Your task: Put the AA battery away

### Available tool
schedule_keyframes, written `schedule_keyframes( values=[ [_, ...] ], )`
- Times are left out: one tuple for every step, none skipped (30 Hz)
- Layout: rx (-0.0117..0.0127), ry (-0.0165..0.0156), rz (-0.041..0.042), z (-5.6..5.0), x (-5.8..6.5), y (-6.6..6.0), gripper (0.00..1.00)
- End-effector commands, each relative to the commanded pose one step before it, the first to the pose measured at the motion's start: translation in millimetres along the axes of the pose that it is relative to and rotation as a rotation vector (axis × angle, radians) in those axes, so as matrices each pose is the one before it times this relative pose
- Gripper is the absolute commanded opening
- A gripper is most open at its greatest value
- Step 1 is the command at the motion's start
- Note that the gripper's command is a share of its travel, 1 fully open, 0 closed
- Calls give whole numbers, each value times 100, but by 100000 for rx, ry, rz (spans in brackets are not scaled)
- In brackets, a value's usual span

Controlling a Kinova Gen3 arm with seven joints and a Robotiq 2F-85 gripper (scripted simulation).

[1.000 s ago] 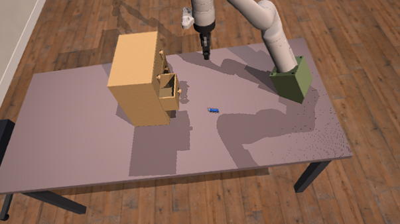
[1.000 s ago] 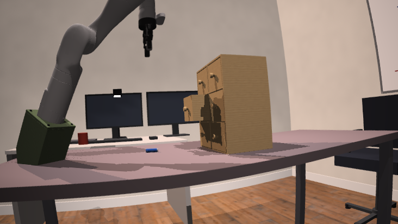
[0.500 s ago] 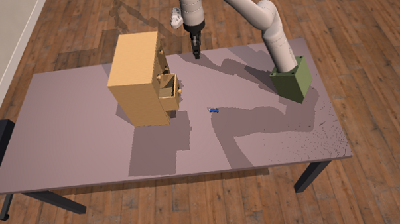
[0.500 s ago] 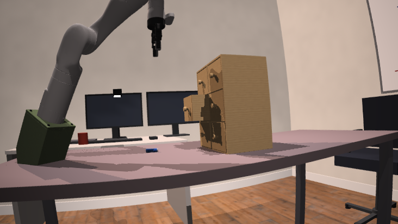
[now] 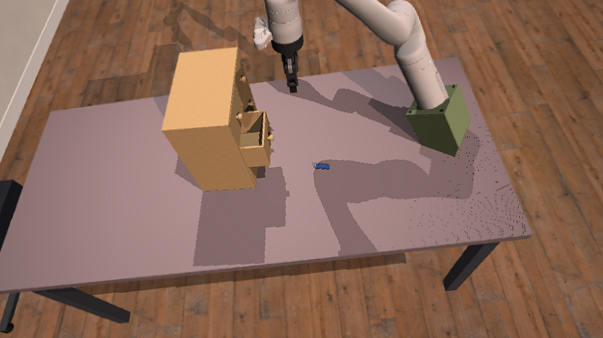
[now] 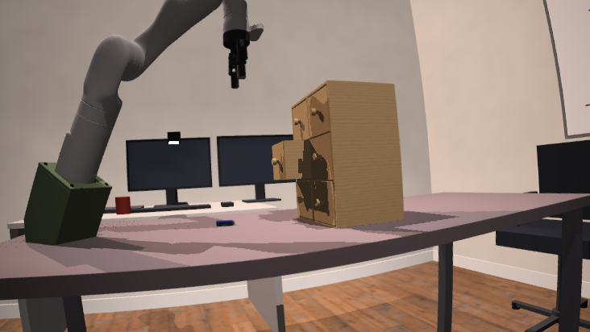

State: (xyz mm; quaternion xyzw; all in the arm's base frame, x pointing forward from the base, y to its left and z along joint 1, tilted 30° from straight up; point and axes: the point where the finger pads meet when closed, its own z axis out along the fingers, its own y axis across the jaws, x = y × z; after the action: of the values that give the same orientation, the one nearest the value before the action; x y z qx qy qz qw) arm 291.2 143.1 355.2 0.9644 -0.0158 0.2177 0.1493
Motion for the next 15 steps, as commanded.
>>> schedule_keyframes(
  values=[
    [309,-682,-2569,839,526,13,100],
    [9,167,-1421,329,324,30,100],
    [0,0,0,0,0,0,100],
    [0,0,0,0,0,0,100],
    [2,175,-1510,352,338,35,100],
    [9,185,-1576,366,357,44,100],
    [4,191,-1639,382,366,50,100],
    [6,196,-1680,392,375,58,100],
    [7,200,-1705,399,379,65,100],
    [3,201,-1729,406,379,71,100],
    [10,201,-1713,401,378,79,100],
    [4,199,-1713,404,372,84,100],
    [8,197,-1680,396,365,90,100],
    [6,192,-1647,389,355,94,100],
    [5,187,-1604,380,343,97,100]
  ],
)
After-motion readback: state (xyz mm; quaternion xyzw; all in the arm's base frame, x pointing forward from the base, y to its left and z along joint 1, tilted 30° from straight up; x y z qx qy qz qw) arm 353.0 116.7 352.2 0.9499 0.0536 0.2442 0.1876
